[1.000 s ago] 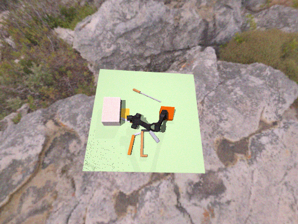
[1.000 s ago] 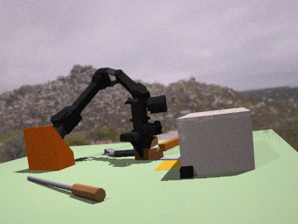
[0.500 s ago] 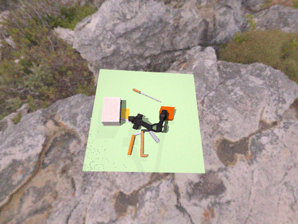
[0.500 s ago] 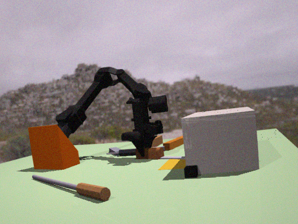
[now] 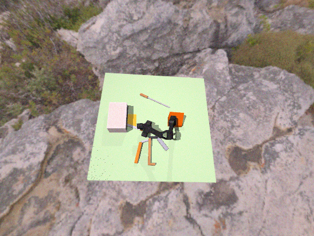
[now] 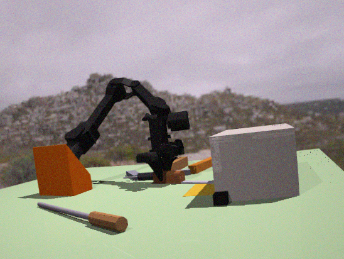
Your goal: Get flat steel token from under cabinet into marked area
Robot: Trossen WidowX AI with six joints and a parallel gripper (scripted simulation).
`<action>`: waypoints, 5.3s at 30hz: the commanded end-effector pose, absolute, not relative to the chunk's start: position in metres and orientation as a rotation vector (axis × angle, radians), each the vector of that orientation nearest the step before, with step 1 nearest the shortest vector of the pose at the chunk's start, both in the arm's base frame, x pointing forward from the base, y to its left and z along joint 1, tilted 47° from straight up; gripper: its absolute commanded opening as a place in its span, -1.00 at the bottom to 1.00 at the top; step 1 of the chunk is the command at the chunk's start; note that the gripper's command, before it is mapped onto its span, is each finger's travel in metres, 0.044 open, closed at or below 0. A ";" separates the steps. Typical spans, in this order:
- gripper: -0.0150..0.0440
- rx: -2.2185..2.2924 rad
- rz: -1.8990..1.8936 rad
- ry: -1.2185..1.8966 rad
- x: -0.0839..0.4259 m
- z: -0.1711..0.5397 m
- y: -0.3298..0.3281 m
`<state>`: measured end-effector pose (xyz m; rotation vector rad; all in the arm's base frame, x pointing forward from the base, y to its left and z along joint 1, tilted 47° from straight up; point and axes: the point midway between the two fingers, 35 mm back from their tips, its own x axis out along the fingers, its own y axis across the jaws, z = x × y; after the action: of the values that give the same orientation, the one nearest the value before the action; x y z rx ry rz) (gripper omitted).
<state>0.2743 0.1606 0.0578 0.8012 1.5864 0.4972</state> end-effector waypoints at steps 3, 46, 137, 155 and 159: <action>-0.49 0.804 0.493 1.592 0.264 0.059 0.162; -0.49 0.805 0.493 1.594 0.218 0.070 0.171; -0.49 1.008 0.274 1.683 0.235 0.035 0.134; -0.49 1.008 0.274 1.683 0.241 0.021 0.122; -0.49 1.008 0.274 1.683 0.242 0.018 0.119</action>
<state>0.2398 0.1229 0.0212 1.0048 1.6861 0.2763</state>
